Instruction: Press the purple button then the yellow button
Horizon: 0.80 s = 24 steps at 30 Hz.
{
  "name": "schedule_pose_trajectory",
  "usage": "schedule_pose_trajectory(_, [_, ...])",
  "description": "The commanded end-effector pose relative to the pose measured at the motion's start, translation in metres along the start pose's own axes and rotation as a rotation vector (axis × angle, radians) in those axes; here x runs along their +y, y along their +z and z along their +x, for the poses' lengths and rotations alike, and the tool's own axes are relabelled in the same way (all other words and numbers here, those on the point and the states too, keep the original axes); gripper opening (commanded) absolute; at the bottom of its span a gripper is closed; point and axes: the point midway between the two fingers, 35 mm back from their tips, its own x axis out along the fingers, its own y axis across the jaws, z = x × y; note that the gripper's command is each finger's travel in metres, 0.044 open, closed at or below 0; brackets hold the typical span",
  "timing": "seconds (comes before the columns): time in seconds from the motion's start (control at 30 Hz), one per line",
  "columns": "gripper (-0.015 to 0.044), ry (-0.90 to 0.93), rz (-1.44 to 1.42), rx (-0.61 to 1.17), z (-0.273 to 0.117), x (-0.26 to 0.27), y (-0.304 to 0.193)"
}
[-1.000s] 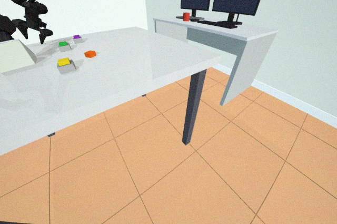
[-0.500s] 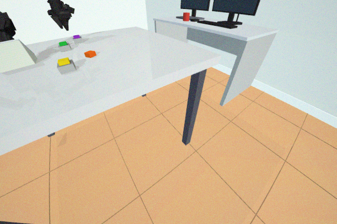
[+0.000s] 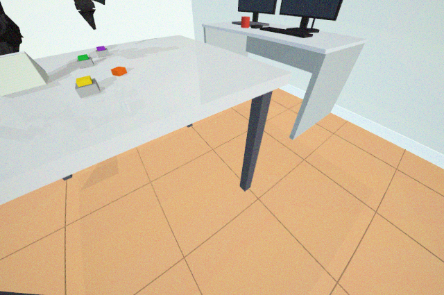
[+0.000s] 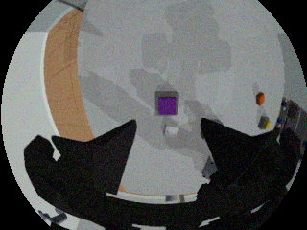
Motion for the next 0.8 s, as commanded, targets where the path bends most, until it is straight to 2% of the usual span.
schedule_pose_trajectory(0.0, [0.0242,-0.001,0.014,0.020,0.038,-0.002,-0.005])
schedule_pose_trajectory(0.27, [0.0032,0.001,0.014,0.020,0.046,-0.002,-0.006])
schedule_pose_trajectory(0.3, [0.0020,0.001,0.014,0.020,0.046,-0.002,-0.006])
schedule_pose_trajectory(0.77, [0.0020,0.001,0.014,0.020,0.050,-0.002,-0.006])
